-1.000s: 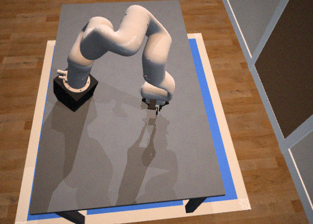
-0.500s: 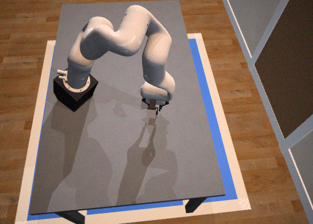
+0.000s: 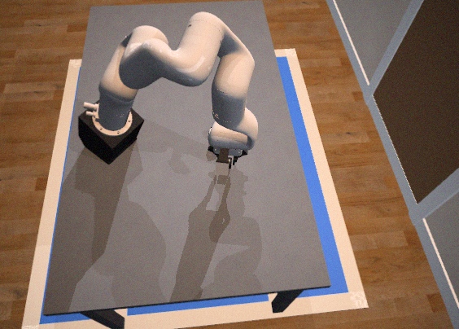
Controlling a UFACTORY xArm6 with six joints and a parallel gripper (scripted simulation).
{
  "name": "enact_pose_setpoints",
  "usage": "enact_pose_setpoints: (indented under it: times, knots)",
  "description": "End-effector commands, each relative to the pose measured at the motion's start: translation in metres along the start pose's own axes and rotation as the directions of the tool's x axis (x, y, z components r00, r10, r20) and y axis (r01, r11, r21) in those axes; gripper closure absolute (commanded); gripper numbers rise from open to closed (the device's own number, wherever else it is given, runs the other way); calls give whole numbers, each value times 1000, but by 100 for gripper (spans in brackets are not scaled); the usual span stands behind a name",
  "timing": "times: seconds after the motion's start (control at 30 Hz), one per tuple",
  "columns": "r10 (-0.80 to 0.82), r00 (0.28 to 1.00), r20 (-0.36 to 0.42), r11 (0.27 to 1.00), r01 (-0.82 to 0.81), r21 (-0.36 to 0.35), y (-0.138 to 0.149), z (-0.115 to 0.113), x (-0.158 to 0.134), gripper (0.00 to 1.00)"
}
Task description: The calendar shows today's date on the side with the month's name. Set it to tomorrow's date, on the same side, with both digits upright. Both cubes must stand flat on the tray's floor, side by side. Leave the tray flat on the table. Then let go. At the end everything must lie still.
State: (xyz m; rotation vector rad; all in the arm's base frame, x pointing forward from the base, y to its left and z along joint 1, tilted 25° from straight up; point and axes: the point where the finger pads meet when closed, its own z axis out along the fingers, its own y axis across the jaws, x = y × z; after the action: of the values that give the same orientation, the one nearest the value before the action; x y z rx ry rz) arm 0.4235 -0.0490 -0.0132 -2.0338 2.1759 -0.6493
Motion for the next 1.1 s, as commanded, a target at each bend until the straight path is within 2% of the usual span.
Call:
enact_pose_setpoints:
  times: [0.0, 0.3, 1.07]
  knots:
    - [0, 1000, 1, 1000, 0, 4, -1, 5, 0, 51]
    - [0, 1000, 1, 1000, 0, 4, -1, 16, 0, 51]
    - [0, 1000, 1, 1000, 0, 4, -1, 16, 0, 51]
